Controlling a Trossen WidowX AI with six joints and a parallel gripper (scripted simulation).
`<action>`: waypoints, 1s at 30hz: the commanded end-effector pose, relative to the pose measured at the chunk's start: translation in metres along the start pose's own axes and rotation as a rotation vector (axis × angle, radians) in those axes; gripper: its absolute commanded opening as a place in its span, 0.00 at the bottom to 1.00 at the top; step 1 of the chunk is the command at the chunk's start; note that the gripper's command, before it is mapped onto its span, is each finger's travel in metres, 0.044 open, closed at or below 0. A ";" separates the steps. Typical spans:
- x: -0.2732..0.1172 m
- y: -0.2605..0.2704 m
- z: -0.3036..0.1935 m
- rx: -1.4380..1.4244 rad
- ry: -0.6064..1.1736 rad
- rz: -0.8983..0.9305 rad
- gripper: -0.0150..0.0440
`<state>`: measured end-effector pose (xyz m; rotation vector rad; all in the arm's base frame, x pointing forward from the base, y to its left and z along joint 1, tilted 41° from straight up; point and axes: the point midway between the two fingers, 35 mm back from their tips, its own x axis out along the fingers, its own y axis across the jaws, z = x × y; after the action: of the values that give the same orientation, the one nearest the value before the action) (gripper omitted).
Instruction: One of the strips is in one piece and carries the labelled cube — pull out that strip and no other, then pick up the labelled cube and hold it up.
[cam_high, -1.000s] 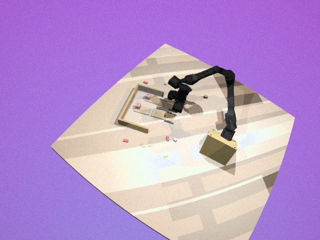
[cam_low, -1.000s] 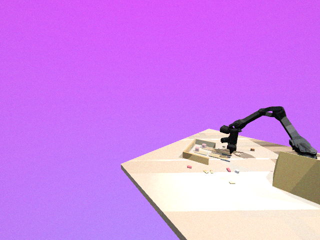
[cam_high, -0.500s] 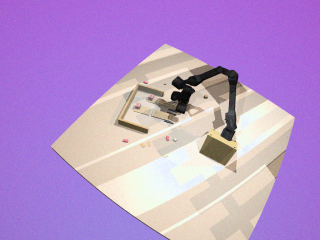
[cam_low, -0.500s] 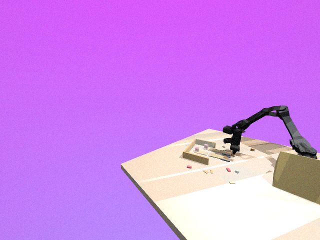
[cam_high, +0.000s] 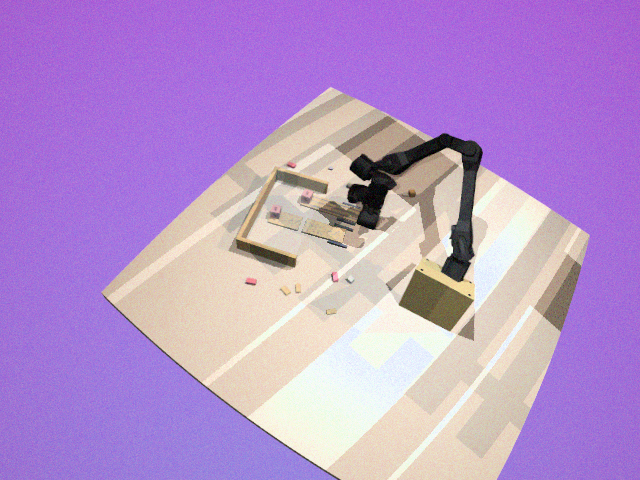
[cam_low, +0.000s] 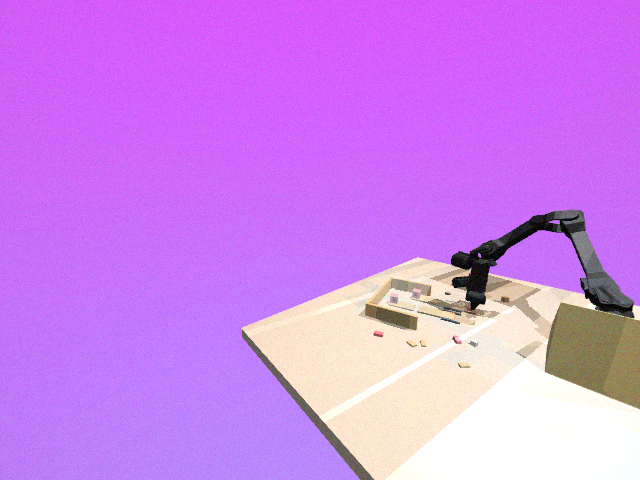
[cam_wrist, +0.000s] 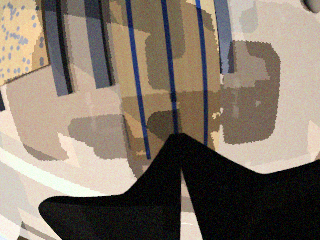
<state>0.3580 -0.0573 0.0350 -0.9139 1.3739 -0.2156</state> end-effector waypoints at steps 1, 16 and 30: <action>0.008 0.001 -0.017 -0.006 0.035 0.008 0.25; 0.008 0.001 -0.034 -0.007 0.036 0.008 0.25; 0.007 0.001 -0.049 -0.007 0.037 0.008 0.25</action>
<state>0.3292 -0.0716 0.0387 -0.9151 1.3725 -0.2149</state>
